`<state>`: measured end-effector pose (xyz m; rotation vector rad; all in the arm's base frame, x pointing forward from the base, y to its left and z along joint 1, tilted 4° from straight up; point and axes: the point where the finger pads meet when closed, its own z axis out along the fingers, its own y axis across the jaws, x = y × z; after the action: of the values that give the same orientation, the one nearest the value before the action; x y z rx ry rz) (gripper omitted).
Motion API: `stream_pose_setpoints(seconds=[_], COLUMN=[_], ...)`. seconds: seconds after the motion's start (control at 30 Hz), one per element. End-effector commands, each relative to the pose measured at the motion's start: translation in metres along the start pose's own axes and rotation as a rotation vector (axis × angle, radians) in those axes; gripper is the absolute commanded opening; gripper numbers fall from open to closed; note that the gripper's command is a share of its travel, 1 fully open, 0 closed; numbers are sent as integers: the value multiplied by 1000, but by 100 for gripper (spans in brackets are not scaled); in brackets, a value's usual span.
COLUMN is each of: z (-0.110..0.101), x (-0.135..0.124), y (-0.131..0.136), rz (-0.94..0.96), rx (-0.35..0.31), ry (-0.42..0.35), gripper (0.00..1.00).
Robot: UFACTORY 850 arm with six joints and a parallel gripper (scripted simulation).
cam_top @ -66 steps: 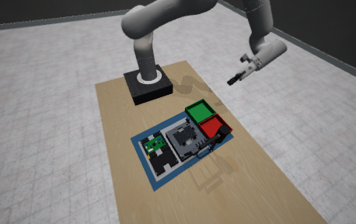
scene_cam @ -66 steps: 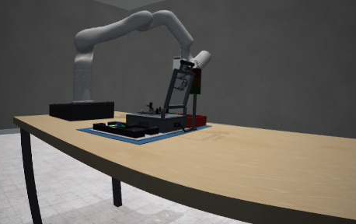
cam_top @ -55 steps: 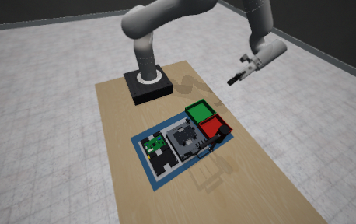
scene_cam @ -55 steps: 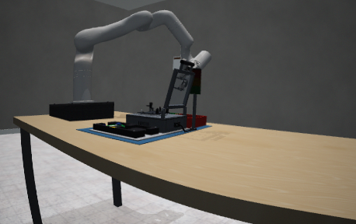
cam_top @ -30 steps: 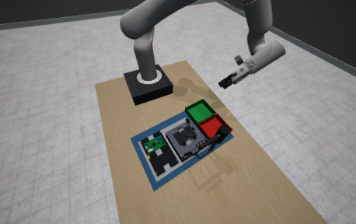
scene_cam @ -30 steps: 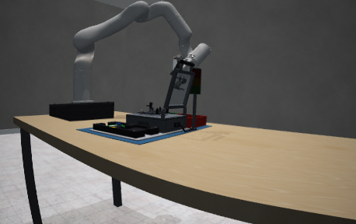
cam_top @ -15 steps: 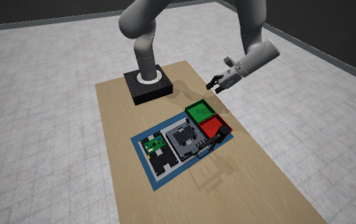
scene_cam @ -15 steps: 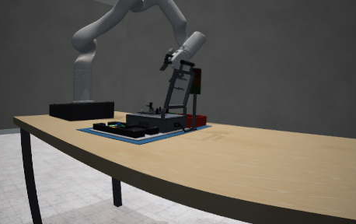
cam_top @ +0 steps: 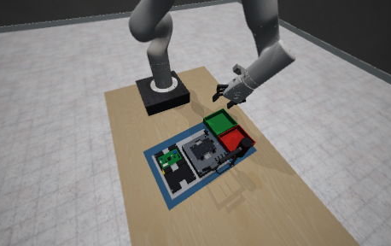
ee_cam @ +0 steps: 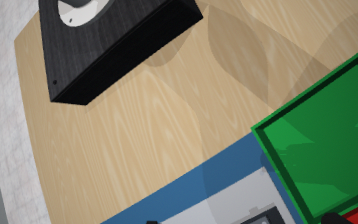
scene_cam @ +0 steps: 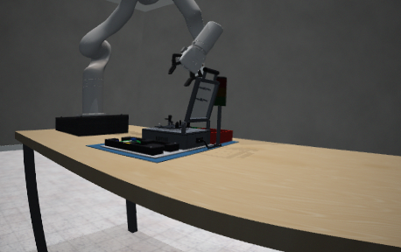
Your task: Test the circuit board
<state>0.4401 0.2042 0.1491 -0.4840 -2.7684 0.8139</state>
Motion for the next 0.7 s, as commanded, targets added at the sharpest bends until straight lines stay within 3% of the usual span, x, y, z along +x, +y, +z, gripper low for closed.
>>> stream_pose_setpoints(seconds=[0.0,0.53,0.6,0.67], z=[4,24,24,28], x=[-20,-77,-77,-91], y=[-26,-107,-107,-126], rz=[95,405,405,478], rx=[-58,-223,-223,-261], ry=[16,87,87,103], gripper=[100,100,100,100])
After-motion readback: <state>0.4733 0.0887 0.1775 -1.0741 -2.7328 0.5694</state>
